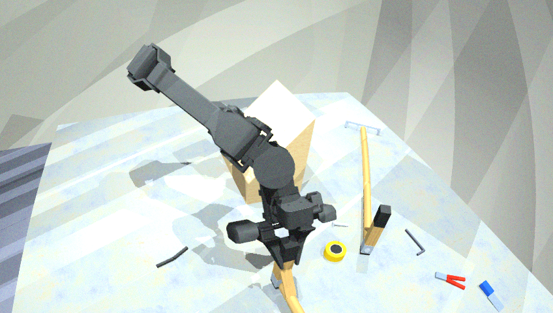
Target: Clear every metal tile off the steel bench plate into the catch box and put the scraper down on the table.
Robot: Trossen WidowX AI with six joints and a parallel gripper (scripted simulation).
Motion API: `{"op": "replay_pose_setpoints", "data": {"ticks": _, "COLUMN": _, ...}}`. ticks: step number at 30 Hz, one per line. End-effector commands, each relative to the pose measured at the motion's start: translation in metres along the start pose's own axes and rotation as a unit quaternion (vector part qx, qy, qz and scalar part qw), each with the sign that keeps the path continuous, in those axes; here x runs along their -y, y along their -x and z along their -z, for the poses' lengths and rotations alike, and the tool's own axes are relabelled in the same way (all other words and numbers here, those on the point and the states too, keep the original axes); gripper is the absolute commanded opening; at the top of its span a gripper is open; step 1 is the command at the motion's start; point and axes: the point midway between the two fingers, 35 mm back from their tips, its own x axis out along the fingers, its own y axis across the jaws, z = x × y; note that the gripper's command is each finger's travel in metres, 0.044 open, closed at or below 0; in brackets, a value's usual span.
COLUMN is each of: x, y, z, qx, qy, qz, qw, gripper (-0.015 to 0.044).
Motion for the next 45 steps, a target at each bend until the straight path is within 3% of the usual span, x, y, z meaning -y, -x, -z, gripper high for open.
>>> {"op": "replay_pose_setpoints", "data": {"ticks": 1, "x": 0.0, "y": 0.005, "z": 0.003, "qx": 0.006, "qy": -0.004, "qz": 0.0, "qw": 1.0, "gripper": 0.0}}
{"op": "replay_pose_setpoints", "data": {"ticks": 25, "x": -0.003, "y": 0.024, "z": 0.038, "qx": 0.007, "qy": -0.003, "qz": 0.0, "qw": 1.0, "gripper": 0.0}}
{"op": "replay_pose_setpoints", "data": {"ticks": 41, "x": -0.003, "y": 0.027, "z": 0.034, "qx": 0.002, "qy": 0.0, "qz": -0.001, "qw": 1.0, "gripper": 0.042}}
{"op": "replay_pose_setpoints", "data": {"ticks": 45, "x": -0.003, "y": 0.037, "z": 0.034, "qx": 0.001, "qy": -0.001, "qz": -0.002, "qw": 1.0, "gripper": 0.044}}
